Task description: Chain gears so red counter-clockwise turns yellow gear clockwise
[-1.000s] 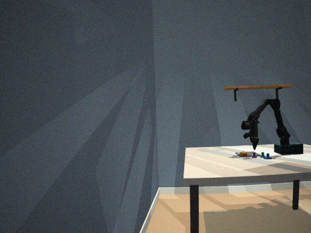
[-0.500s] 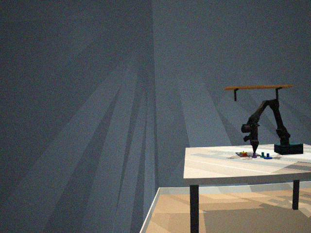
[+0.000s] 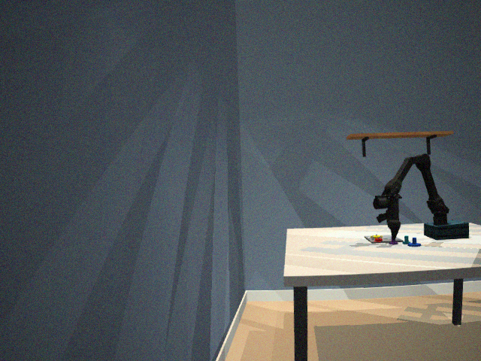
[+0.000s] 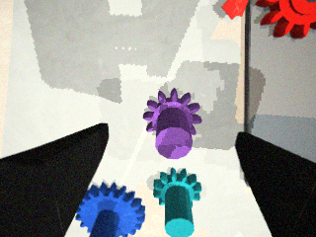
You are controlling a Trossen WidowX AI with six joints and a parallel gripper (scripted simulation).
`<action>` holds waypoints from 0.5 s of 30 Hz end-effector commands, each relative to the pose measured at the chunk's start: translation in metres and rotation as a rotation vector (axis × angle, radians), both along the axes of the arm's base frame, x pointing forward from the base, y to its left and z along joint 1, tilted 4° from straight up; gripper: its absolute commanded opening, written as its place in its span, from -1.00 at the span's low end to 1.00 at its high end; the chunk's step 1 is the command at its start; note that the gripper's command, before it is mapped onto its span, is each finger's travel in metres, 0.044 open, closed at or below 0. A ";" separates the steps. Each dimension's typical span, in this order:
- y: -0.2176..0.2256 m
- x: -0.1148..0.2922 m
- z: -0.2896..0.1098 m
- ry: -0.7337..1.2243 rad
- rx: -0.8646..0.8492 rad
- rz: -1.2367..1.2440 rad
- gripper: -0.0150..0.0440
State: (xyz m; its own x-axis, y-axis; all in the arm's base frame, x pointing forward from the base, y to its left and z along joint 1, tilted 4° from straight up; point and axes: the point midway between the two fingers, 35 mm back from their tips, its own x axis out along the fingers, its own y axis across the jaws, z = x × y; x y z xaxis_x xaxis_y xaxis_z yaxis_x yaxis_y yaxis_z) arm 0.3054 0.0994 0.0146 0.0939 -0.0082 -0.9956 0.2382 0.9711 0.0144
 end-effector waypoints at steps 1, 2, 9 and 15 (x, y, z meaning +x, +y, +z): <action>0.000 0.000 -0.001 0.000 -0.002 0.000 0.56; 0.000 0.000 -0.001 0.000 -0.002 0.000 0.47; 0.000 0.000 -0.001 0.000 -0.002 0.000 -0.16; 0.000 0.000 -0.001 0.000 -0.002 0.000 -0.29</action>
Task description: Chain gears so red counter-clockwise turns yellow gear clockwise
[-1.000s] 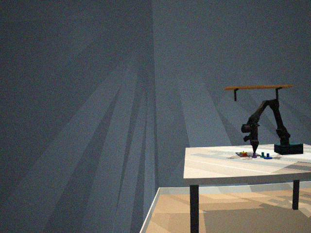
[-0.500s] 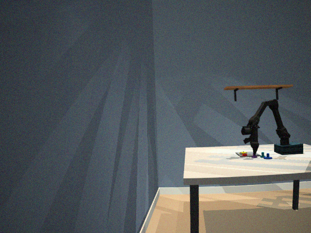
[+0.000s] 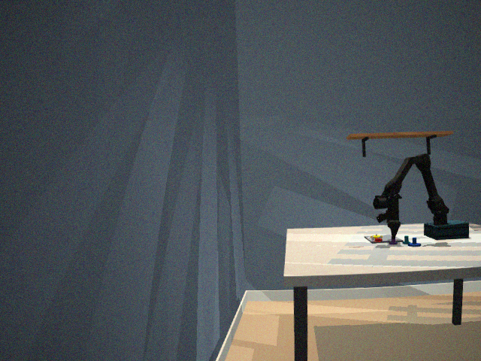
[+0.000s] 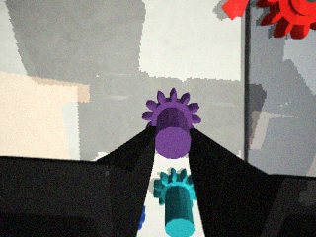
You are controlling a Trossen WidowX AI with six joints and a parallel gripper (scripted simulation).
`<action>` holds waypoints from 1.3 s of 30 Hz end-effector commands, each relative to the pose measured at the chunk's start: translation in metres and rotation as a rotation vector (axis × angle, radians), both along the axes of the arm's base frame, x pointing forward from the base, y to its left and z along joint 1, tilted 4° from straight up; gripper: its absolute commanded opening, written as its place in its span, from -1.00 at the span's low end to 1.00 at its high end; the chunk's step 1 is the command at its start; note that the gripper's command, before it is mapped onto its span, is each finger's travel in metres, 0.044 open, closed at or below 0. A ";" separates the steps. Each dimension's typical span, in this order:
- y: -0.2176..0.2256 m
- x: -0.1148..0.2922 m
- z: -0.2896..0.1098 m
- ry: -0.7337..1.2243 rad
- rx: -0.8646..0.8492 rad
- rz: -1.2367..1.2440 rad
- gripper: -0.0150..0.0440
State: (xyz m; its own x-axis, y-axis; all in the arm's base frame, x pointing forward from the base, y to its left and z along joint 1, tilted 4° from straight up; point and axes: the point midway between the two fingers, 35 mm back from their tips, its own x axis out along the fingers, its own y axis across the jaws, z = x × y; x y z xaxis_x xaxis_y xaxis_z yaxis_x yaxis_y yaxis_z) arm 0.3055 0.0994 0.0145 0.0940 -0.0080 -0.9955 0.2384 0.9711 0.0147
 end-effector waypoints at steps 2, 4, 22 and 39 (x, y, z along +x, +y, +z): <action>0.000 0.000 -0.001 0.000 -0.002 0.000 -0.34; 0.000 0.000 0.000 0.000 -0.002 0.000 -0.49; 0.003 0.007 0.042 -0.001 -0.002 0.000 -0.49; 0.003 0.007 0.086 -0.004 -0.002 0.007 -0.49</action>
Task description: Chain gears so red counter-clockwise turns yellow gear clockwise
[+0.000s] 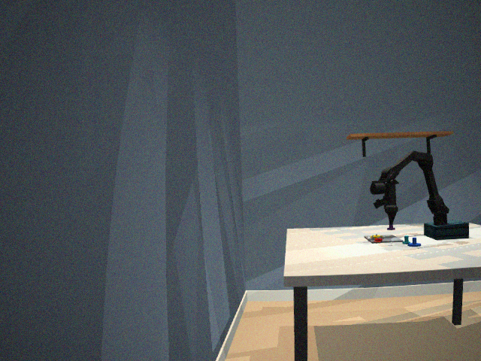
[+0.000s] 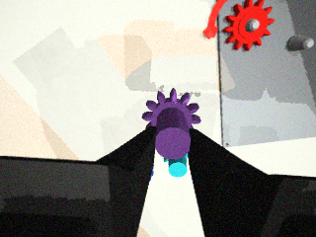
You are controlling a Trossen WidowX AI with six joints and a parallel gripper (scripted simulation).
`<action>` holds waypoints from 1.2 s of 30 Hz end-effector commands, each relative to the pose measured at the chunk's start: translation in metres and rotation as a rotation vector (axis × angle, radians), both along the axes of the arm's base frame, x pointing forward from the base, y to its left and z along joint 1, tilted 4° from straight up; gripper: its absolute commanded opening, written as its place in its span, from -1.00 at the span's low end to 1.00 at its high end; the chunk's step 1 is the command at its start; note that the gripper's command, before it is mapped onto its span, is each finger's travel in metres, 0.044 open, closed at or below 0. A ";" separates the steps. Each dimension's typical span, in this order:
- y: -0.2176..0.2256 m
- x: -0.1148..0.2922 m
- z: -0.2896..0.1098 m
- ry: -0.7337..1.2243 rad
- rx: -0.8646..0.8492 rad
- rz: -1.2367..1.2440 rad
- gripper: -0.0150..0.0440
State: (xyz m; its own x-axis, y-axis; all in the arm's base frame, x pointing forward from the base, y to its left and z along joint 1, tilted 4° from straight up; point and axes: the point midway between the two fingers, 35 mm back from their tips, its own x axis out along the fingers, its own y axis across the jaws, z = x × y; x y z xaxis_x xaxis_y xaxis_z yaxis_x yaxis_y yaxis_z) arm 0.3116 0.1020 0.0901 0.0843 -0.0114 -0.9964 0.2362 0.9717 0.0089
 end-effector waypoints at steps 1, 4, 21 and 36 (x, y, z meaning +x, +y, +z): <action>0.000 0.001 0.013 -0.014 0.002 0.004 -0.49; 0.000 0.000 0.020 -0.014 0.002 0.003 -0.49; -0.002 -0.008 0.063 -0.012 0.002 -0.001 -0.49; -0.019 0.010 0.055 -0.012 0.000 -0.002 -0.49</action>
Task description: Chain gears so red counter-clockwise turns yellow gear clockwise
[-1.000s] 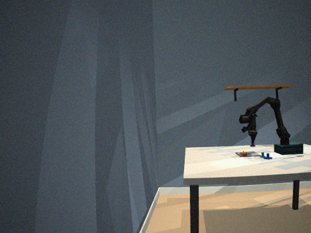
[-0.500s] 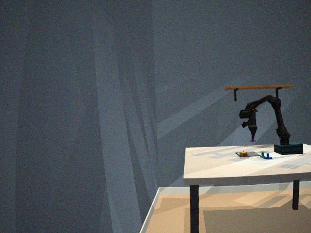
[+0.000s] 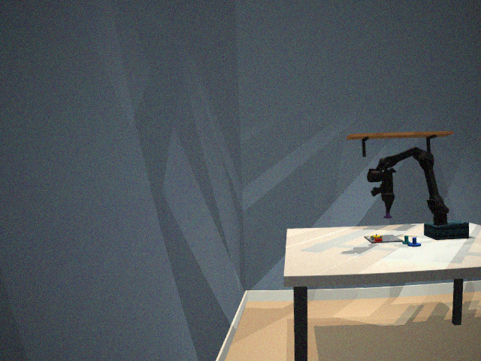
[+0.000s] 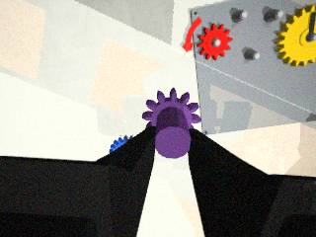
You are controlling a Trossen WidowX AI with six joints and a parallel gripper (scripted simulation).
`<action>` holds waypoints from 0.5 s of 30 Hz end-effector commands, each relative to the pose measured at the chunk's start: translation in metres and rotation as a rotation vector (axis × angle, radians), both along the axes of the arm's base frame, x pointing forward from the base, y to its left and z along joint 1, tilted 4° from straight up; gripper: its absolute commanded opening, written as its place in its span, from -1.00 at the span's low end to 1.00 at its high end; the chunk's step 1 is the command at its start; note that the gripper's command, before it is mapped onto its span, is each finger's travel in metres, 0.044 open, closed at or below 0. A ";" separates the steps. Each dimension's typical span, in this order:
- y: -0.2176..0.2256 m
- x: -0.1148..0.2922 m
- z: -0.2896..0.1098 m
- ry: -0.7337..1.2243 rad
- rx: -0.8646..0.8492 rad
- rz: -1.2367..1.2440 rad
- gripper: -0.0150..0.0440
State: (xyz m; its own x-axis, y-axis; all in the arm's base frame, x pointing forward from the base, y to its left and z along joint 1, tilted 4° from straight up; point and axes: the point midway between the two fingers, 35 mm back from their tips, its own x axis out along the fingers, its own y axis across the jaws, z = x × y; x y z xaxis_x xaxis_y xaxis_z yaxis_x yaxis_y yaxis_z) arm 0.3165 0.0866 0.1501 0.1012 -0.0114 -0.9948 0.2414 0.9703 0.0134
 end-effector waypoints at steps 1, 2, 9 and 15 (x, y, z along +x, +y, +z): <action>-0.006 0.007 -0.007 0.005 0.000 0.004 -0.49; -0.008 0.009 -0.008 0.004 0.000 0.004 -0.49; -0.022 0.023 -0.019 0.002 -0.003 0.000 -0.49; -0.036 0.033 -0.028 0.001 -0.004 0.000 -0.49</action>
State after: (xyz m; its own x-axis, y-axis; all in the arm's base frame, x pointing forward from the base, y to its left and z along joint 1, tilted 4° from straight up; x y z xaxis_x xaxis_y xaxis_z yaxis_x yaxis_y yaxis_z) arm 0.3454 0.0557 0.1267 0.1024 -0.0175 -0.9946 0.2455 0.9694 0.0082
